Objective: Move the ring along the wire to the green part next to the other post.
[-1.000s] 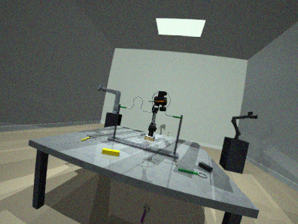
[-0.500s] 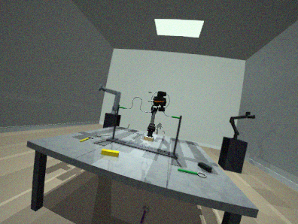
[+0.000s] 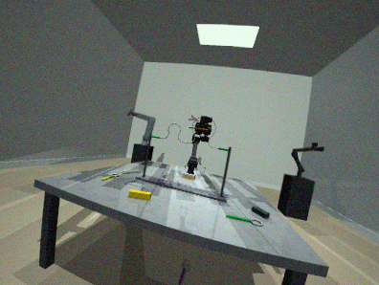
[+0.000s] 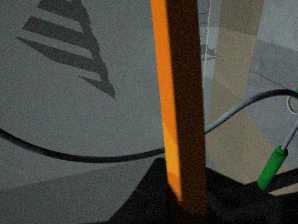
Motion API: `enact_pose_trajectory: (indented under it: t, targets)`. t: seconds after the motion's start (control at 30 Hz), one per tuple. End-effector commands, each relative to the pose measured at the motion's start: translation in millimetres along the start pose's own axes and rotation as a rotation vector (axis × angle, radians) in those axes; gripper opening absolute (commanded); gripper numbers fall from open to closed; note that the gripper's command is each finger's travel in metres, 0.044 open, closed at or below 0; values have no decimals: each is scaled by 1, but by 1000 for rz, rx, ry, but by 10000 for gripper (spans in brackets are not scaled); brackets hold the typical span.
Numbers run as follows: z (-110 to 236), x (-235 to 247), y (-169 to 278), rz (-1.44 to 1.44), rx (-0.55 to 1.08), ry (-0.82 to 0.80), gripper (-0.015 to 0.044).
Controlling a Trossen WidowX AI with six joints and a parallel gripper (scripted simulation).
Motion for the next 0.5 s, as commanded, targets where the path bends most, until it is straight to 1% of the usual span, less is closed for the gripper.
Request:
enact_pose_trajectory:
  t: [0.0, 0.47]
  targets:
    - [1, 5, 0, 23, -5, -2, -150]
    - [1, 4, 0, 74, -8, 27, -150]
Point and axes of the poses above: the point midway between the two fingers, 35 mm back from their tips, its own z axis back along the fingers, its own x axis across the jaws, y = z × x, the point moved 5 cm from there along z, back along the fingers, and after that the axes turned 8 degrees about z, right-handed, at the moved point
